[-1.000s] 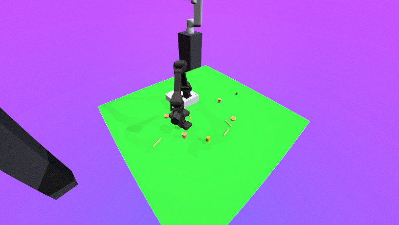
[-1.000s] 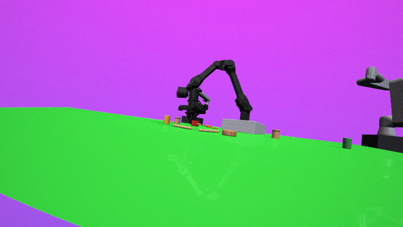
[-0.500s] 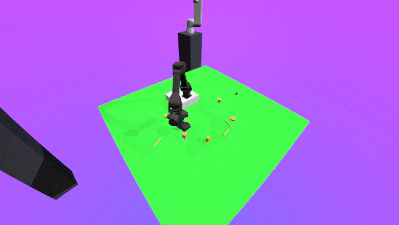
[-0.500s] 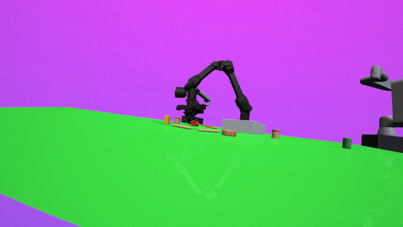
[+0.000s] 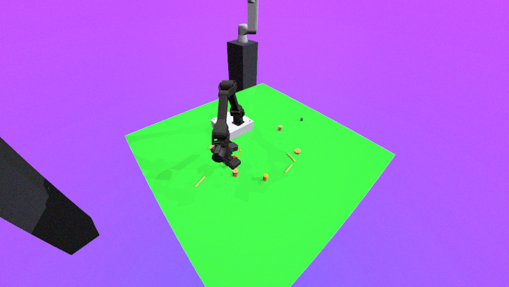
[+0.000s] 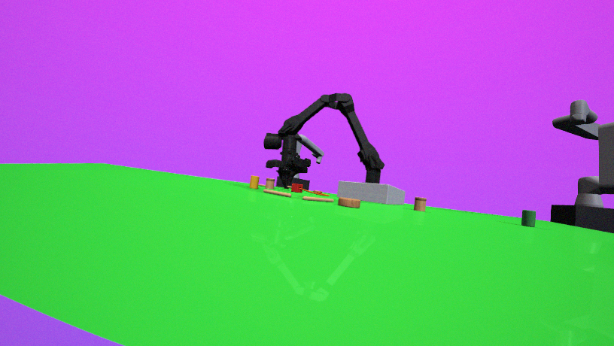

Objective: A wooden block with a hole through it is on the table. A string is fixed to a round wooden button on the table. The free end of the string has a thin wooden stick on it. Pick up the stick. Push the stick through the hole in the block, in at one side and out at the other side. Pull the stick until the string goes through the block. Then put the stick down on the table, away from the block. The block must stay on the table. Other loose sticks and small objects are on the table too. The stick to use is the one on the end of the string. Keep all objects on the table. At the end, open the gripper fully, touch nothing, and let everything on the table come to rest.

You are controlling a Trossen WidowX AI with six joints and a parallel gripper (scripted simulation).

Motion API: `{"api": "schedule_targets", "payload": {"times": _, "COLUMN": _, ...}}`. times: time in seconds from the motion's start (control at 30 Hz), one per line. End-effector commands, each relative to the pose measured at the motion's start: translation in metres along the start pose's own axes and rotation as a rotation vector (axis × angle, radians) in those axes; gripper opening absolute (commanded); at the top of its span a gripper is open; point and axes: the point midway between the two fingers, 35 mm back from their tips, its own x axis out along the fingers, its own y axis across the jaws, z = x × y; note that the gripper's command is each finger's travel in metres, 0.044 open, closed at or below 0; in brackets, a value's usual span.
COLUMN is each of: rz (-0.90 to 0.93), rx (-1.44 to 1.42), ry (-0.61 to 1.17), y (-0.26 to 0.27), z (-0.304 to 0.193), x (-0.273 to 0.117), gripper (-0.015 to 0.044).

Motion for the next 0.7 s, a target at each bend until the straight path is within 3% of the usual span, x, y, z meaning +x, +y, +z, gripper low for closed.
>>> {"api": "schedule_targets", "payload": {"times": 0.0, "rz": 0.0, "rx": -0.004, "ry": 0.006, "y": -0.001, "z": -0.007, "x": -0.002, "gripper": 0.0}}
{"api": "schedule_targets", "payload": {"times": 0.67, "rz": -0.001, "rx": -0.016, "ry": 0.008, "y": 0.0, "z": -0.028, "x": -0.004, "gripper": 0.0}}
